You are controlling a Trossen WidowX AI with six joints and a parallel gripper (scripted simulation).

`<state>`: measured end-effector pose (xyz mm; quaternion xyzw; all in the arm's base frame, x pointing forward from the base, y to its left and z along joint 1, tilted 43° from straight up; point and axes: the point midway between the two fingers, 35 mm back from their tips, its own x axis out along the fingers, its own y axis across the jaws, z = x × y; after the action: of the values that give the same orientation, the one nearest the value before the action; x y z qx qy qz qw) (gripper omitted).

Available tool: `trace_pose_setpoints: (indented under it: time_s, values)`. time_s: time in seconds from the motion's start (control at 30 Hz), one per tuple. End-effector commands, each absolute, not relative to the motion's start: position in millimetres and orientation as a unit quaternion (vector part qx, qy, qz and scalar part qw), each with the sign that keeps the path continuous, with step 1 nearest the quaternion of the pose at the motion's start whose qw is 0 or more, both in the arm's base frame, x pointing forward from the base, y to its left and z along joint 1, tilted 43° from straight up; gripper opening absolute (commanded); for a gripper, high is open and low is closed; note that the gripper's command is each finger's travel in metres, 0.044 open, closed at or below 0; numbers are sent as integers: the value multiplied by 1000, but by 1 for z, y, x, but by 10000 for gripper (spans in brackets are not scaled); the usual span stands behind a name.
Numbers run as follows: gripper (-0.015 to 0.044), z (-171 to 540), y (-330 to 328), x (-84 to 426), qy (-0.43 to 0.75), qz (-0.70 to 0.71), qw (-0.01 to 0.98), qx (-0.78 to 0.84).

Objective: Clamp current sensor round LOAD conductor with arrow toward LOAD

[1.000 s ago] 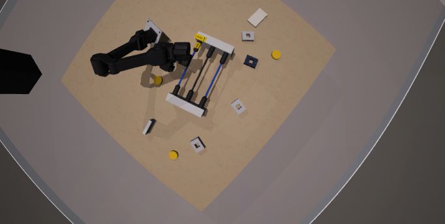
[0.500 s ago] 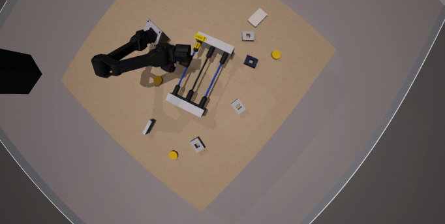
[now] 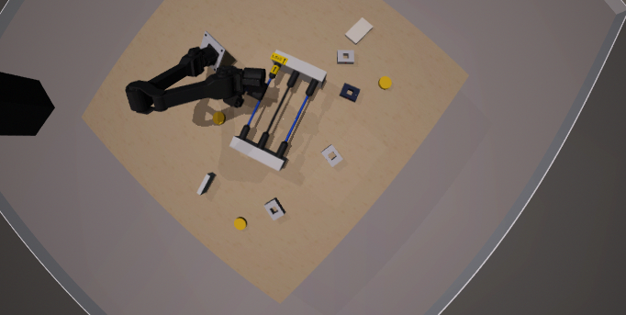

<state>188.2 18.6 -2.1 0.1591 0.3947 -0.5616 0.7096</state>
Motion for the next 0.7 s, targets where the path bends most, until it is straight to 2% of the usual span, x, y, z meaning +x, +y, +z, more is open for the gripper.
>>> trace_pose_setpoints:
  time_s: [0.0,0.27,0.67]
  values:
    - [200,-2,19,188,394,-562,709,160]
    - [0,16,39,192,397,-560,709,161]
    - [0,57,80,193,398,-560,710,159]
